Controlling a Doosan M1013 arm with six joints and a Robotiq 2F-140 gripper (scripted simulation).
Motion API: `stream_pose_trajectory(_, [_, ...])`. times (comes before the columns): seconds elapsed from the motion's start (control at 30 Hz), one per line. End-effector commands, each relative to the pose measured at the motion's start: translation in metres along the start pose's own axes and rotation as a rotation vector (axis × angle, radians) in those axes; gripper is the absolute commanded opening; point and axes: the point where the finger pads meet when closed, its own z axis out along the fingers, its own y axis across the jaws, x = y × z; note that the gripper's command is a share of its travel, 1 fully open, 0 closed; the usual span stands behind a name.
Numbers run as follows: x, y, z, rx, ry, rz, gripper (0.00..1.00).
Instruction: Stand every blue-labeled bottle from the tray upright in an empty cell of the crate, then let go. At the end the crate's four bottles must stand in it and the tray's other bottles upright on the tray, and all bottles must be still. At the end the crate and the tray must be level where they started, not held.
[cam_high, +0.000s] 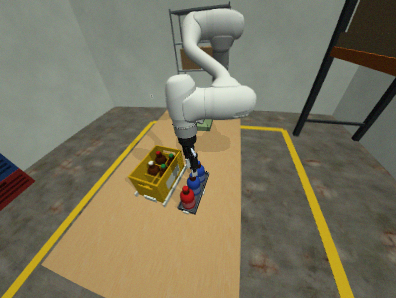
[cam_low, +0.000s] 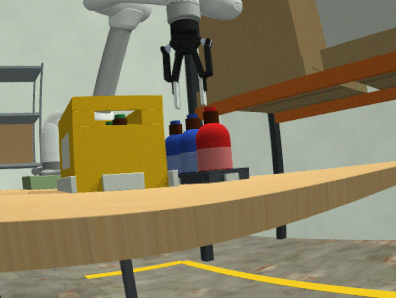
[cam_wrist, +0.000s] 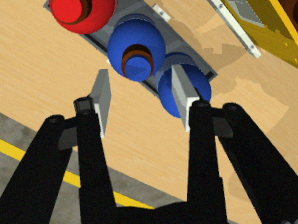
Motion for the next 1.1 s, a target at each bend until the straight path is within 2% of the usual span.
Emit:
stream_pose_trajectory(0.0, [0.0, 0.0, 0.0, 0.0, 0.0, 0.0, 0.38])
stream_pose_trajectory(0.73, [0.0, 0.0, 0.007, 0.0, 0.0, 0.0, 0.38])
stream_pose_trajectory(1.07, [0.0, 0.0, 0.018, 0.0, 0.0, 0.0, 0.38])
